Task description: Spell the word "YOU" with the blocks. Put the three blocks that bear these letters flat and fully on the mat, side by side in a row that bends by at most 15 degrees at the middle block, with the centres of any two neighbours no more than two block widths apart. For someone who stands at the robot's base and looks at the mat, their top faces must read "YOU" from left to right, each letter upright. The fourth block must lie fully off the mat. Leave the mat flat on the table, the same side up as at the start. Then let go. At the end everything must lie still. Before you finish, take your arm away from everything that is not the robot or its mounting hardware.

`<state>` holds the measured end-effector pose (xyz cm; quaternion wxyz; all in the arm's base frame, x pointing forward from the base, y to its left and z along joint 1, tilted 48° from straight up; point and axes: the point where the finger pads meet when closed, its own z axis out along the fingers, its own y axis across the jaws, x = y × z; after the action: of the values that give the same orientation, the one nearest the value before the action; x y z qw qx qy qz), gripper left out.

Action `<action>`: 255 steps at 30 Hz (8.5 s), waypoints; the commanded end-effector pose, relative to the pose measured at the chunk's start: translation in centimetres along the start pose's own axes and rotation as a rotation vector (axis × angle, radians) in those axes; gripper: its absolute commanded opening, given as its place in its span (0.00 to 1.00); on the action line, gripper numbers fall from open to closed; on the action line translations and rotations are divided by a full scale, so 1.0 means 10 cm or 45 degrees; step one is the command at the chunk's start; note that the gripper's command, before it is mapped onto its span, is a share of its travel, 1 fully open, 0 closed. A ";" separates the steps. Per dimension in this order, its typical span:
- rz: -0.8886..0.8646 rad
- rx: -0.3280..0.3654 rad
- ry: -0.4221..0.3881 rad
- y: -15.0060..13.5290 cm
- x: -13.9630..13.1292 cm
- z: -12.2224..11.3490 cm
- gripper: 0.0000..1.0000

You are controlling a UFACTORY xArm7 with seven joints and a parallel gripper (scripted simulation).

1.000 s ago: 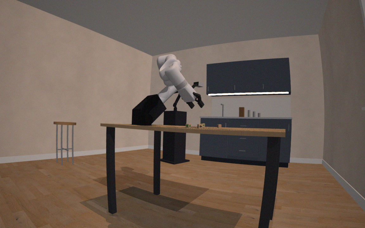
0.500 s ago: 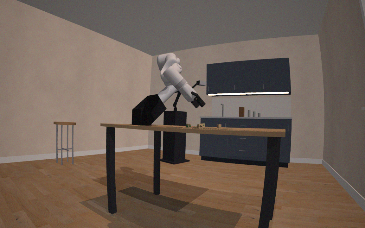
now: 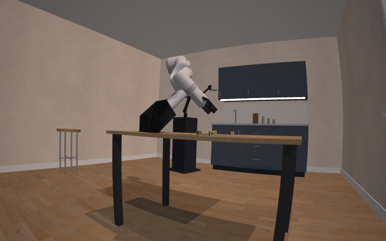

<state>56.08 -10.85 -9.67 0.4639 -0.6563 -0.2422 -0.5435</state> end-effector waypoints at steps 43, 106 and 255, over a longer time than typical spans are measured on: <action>-0.093 0.027 -0.129 -0.09 0.01 0.02 1.00; -1.082 0.478 -0.968 -0.95 -0.29 -0.36 1.00; -2.660 1.139 -0.568 -0.92 -0.92 0.29 0.63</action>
<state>47.14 -2.26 -14.99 -0.0719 0.0061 -0.9131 -0.4014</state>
